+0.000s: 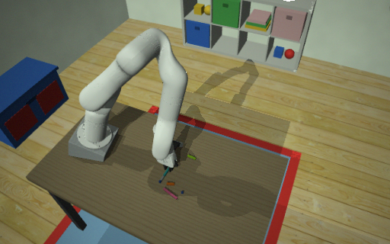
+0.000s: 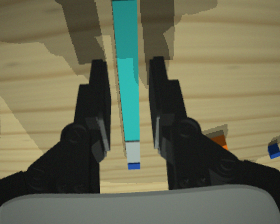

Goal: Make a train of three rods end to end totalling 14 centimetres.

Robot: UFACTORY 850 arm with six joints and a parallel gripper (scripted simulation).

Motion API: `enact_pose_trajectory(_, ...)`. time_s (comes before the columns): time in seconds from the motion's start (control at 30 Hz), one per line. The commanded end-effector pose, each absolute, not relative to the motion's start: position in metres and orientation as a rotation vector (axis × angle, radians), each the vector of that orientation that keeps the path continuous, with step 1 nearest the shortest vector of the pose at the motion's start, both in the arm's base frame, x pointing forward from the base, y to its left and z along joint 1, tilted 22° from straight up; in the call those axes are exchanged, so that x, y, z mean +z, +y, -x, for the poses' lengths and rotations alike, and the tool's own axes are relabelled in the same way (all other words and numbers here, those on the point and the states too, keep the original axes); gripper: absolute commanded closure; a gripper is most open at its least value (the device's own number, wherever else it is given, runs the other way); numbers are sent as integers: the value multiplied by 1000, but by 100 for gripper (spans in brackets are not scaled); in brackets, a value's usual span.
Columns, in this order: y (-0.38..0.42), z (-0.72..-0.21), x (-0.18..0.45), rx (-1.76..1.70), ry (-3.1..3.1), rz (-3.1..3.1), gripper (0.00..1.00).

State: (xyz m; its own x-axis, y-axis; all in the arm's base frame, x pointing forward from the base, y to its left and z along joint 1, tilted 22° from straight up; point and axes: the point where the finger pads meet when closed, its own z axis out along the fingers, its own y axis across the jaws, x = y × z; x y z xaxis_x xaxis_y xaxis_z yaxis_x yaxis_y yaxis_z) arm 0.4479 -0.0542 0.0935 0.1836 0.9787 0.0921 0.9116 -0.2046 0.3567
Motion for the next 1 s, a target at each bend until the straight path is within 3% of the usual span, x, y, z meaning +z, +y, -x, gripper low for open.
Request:
enact_pose_trajectory(0.0, -54, -448, 94, 445, 1823, -2235, 76)
enact_pose_trajectory(0.4, -54, -447, 97, 445, 1823, -2235, 76)
enact_pose_trajectory(0.97, -55, -427, 147, 445, 1823, -2235, 76)
